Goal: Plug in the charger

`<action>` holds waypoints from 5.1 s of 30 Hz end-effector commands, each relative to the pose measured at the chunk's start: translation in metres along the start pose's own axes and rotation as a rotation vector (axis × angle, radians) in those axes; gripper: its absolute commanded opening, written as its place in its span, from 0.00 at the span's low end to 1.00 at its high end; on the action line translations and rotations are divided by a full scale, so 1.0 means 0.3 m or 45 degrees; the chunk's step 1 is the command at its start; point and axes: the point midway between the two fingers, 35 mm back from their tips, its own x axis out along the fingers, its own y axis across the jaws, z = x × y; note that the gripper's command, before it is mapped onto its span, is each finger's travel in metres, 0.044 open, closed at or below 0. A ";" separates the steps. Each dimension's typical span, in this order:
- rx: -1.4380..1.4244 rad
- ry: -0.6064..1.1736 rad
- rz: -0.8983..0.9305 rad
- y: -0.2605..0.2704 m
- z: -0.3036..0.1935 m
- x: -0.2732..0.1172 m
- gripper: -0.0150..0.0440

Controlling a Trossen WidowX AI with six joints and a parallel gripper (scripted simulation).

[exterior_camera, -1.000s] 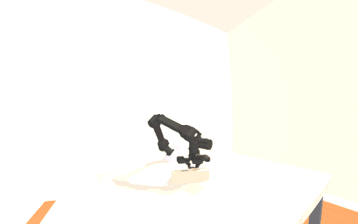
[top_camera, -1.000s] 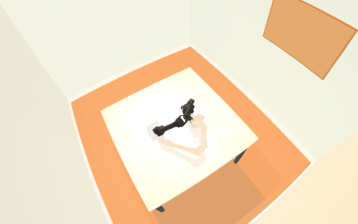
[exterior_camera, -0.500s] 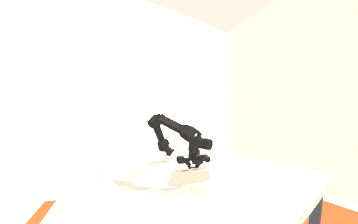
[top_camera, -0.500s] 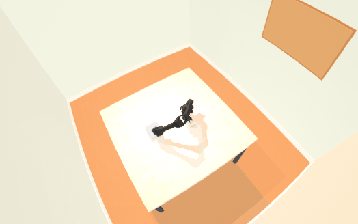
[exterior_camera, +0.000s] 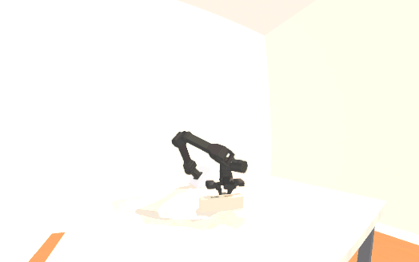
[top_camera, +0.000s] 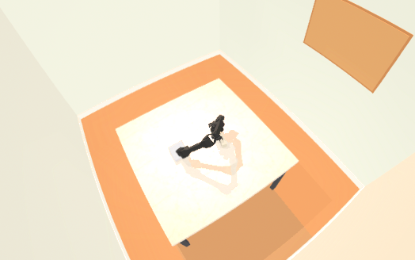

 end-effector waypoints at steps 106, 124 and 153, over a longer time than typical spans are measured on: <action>-0.008 0.008 0.002 -0.001 0.029 -0.003 0.43; -0.007 0.006 0.002 -0.001 0.026 -0.003 1.00; 0.005 -0.010 0.004 0.000 -0.003 0.000 1.00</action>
